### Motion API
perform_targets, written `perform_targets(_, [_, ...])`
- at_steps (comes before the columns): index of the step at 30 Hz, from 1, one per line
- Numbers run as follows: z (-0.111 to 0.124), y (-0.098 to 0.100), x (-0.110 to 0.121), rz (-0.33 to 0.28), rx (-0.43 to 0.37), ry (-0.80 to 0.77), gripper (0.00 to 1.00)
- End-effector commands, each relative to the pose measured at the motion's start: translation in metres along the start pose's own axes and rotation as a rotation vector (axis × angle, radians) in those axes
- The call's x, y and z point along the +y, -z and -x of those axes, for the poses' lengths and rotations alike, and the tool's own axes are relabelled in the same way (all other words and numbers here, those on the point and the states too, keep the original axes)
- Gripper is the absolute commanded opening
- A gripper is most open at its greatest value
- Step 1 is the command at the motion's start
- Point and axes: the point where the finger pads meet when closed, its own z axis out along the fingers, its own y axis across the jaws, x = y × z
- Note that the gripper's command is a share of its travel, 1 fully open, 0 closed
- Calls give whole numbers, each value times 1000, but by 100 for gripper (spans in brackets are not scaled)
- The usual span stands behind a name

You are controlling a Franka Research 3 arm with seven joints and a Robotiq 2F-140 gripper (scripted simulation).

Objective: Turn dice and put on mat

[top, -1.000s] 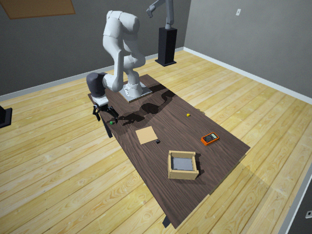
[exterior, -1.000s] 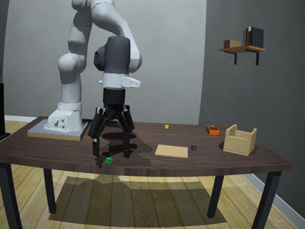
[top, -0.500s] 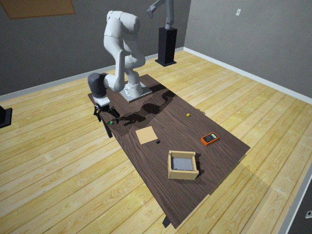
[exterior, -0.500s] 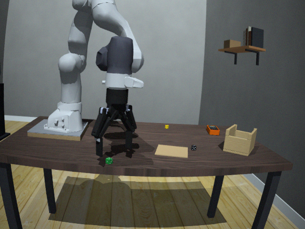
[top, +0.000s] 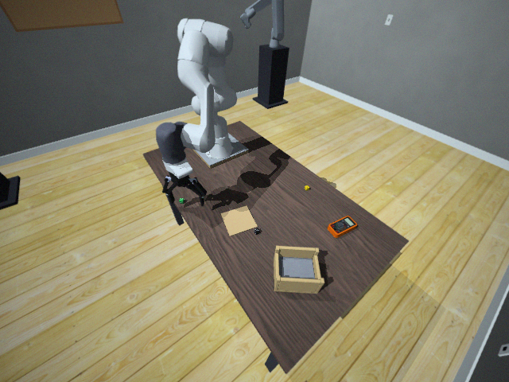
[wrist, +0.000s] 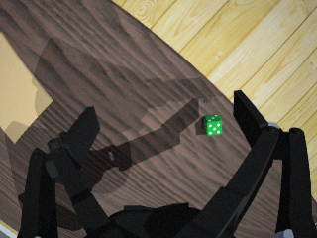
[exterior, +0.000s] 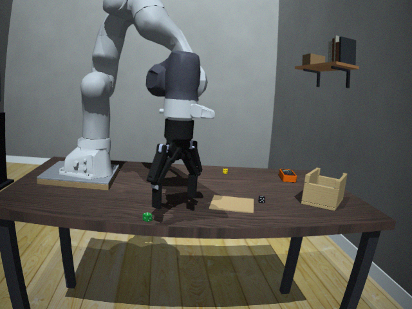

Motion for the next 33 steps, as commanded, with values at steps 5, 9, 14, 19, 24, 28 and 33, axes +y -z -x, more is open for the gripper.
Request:
perform_targets(5, [-13,-1,-37,2,-4,-52,100])
perform_targets(9, [-24,-1,-67,2,-4,-52,100])
perform_targets(14, [-39,-1,-107,2,-4,-52,100])
perform_targets(19, [-54,-1,-149,2,-4,-52,100])
perform_targets(24, [-64,-1,-174,2,-4,-52,100])
perform_targets(28, [-76,-1,-208,2,-4,-52,100])
perform_targets(33, [-90,-1,-247,2,-4,-52,100])
